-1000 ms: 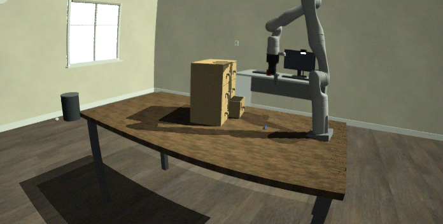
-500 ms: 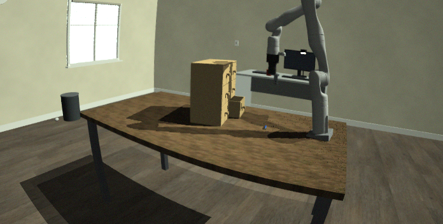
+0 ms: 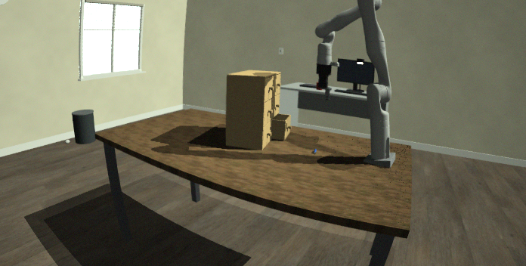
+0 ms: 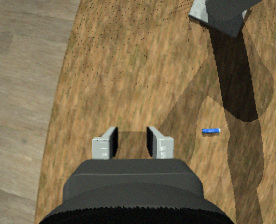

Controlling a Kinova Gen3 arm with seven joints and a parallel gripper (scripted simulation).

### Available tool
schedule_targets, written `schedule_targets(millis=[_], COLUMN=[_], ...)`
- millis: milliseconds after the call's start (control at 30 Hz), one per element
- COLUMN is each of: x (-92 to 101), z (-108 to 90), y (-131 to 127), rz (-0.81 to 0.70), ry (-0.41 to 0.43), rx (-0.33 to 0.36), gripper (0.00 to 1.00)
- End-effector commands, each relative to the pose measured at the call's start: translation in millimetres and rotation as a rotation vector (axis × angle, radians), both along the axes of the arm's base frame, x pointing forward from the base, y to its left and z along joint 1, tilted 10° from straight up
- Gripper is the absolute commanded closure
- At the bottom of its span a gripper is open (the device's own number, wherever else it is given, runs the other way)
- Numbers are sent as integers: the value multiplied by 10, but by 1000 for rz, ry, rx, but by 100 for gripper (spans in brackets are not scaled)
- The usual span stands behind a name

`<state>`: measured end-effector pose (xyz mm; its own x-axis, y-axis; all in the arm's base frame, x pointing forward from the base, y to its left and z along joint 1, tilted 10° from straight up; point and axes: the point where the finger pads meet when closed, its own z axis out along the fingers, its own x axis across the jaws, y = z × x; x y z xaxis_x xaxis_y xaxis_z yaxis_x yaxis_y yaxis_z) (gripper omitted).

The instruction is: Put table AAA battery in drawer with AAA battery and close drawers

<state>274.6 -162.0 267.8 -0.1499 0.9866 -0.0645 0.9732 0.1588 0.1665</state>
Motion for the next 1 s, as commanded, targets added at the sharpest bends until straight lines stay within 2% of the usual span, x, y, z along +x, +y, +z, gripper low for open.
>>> schedule_targets(millis=[0,867,900,967], x=[2,2,2,2], z=[5,5,5,5], y=[-2,-2,-2,-2], rz=[0,0,0,0], ry=[-1,-1,-1,-1], rx=[-1,-1,-1,-1], gripper=[33,33,0,0])
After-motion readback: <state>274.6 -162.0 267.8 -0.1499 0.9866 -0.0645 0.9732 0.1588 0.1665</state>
